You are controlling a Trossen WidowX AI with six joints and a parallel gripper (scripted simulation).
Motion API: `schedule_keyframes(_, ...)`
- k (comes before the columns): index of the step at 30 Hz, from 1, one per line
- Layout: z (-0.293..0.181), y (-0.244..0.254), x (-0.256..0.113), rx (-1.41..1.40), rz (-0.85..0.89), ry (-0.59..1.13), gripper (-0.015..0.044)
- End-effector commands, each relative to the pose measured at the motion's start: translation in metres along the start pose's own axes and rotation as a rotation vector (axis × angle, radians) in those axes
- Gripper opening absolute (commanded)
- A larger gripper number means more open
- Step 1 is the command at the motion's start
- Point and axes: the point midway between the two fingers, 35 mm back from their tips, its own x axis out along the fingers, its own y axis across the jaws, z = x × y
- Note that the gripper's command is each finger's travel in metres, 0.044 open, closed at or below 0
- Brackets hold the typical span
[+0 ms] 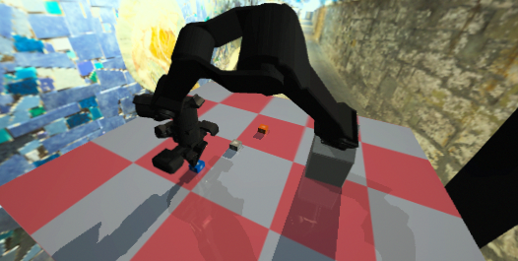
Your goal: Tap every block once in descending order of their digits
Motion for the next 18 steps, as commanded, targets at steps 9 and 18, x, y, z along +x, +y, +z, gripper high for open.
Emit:
schedule_keyframes(9,0.0,-0.002,-0.039,0.006,-0.008,0.003,0.002)
schedule_keyframes(18,-0.001,-0.002,-0.107,0.007,-0.011,0.003,0.002)
